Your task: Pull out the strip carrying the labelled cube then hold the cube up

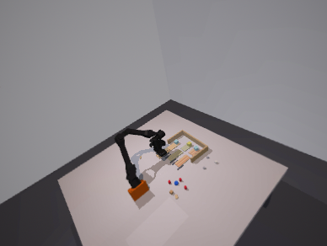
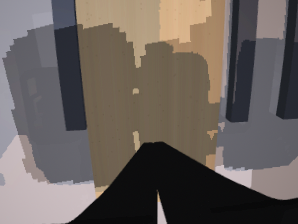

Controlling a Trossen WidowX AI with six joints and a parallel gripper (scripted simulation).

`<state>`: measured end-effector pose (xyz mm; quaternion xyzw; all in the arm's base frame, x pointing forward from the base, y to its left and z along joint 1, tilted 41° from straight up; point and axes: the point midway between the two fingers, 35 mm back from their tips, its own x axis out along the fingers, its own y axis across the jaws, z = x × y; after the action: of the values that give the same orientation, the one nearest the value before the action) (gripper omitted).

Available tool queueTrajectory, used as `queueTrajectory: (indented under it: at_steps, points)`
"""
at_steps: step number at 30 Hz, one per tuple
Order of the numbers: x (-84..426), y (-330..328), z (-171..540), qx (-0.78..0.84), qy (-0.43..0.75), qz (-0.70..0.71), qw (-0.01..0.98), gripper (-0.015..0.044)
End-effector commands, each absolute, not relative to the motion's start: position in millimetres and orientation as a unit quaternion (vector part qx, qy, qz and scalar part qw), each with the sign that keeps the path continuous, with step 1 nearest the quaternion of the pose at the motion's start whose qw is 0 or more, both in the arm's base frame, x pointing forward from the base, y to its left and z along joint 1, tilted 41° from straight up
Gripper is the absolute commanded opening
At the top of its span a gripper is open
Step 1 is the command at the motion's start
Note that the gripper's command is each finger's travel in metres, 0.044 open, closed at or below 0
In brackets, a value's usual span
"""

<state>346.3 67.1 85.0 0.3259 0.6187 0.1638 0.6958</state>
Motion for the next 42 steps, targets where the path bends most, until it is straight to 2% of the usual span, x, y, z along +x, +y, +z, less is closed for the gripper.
queueTrajectory:
  at_steps: [1, 42]
  points:
    - [337, 71, 80, 0.327, 0.627, 0.161, 0.689, 0.0000]
    - [276, 87, 80, 0.328, 0.628, 0.161, 0.687, 0.0000]
